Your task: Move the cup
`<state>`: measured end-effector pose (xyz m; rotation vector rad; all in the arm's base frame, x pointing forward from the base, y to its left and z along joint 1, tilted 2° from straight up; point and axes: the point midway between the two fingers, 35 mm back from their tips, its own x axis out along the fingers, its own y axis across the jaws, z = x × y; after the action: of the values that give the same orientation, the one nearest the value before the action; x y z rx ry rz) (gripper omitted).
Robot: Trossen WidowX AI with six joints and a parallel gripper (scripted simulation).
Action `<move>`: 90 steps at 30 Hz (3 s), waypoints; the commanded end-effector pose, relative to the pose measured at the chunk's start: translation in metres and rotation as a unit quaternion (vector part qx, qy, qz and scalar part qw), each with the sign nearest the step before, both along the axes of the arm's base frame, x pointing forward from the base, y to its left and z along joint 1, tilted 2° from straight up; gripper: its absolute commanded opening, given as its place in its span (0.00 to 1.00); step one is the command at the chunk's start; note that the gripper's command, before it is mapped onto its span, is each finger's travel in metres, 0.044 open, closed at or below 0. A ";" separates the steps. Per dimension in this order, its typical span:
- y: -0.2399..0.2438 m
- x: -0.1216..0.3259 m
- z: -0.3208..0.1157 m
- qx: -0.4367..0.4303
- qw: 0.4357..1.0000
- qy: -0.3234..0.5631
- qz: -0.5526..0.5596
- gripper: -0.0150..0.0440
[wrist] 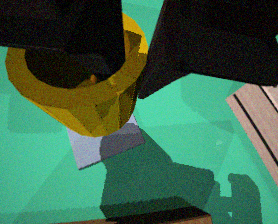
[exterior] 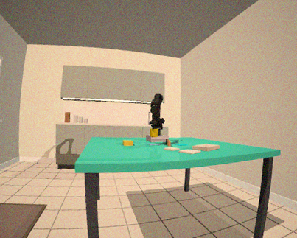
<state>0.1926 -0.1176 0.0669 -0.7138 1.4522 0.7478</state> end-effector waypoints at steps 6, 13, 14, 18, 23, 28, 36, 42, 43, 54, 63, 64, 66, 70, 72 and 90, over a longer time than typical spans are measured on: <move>0.000 0.000 0.000 0.000 1.000 0.000 0.000 0.25; 0.000 0.000 0.000 0.000 1.000 0.000 0.000 0.25; 0.000 0.000 0.000 0.000 1.000 0.000 0.000 0.25; 0.002 0.001 0.000 0.000 1.000 0.000 0.000 0.25; 0.010 0.005 0.000 0.000 1.000 -0.002 0.001 0.25; 0.017 0.009 0.000 0.000 1.000 -0.003 0.001 0.25; 0.029 0.014 0.001 0.001 1.000 -0.004 0.002 0.25; 0.038 0.018 0.001 0.001 1.000 -0.005 0.002 0.25; 0.040 0.019 0.001 0.001 1.000 -0.005 0.002 0.25; 0.056 0.027 0.002 0.002 1.000 -0.005 0.002 0.25; 0.071 0.033 0.002 0.003 1.000 -0.006 0.002 0.25; 0.072 0.034 0.002 0.003 1.000 -0.006 0.002 0.25; 0.075 0.035 0.003 0.003 1.000 -0.006 0.002 0.25; 0.081 0.038 0.003 0.003 1.000 -0.006 0.002 0.25; 0.085 0.039 0.003 0.004 1.000 -0.006 0.002 0.25; 0.115 0.053 0.005 0.005 1.000 -0.007 0.002 0.25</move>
<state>0.2408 -0.0090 0.0717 -0.7202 1.4360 0.7518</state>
